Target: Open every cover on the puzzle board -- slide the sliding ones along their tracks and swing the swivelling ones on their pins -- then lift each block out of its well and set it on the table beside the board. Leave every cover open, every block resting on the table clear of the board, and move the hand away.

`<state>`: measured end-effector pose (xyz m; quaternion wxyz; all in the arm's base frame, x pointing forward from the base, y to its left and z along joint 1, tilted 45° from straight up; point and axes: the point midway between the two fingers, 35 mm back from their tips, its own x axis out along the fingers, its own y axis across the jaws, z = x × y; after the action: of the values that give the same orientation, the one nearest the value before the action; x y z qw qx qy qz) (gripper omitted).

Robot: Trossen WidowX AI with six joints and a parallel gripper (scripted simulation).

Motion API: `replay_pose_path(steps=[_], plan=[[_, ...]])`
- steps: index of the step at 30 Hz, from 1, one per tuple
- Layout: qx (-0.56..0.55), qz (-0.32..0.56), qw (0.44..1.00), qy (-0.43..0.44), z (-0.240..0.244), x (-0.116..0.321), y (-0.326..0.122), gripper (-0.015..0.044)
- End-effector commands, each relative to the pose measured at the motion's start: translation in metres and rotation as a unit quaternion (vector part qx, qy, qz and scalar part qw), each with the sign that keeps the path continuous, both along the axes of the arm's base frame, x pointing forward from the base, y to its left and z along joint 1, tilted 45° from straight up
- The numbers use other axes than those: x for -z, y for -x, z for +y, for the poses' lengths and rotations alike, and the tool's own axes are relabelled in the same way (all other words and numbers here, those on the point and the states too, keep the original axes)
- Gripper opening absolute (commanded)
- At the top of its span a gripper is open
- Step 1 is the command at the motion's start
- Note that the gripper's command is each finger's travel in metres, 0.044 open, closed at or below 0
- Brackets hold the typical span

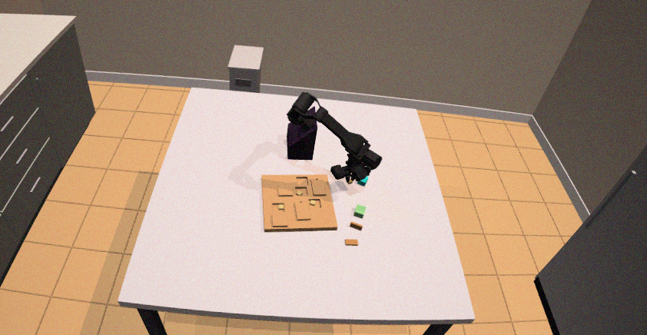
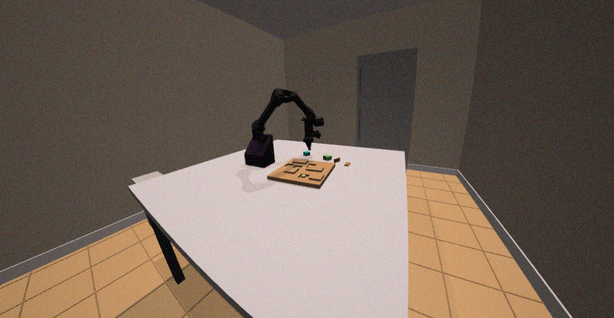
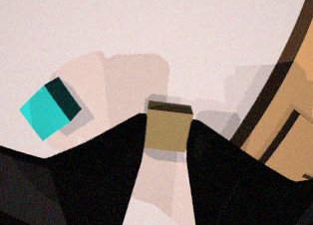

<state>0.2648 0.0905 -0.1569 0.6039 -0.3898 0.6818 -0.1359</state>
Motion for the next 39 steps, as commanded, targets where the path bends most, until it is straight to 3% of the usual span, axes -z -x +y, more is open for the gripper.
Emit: replay_pose_path(steps=[1, 39], plan=[[-0.003, 0.003, 1.0, 0.003, -0.006, 0.005, 0.001, 0.008], [-0.002, 0.003, 1.0, 0.006, -0.052, 0.047, 0.003, 0.008]])
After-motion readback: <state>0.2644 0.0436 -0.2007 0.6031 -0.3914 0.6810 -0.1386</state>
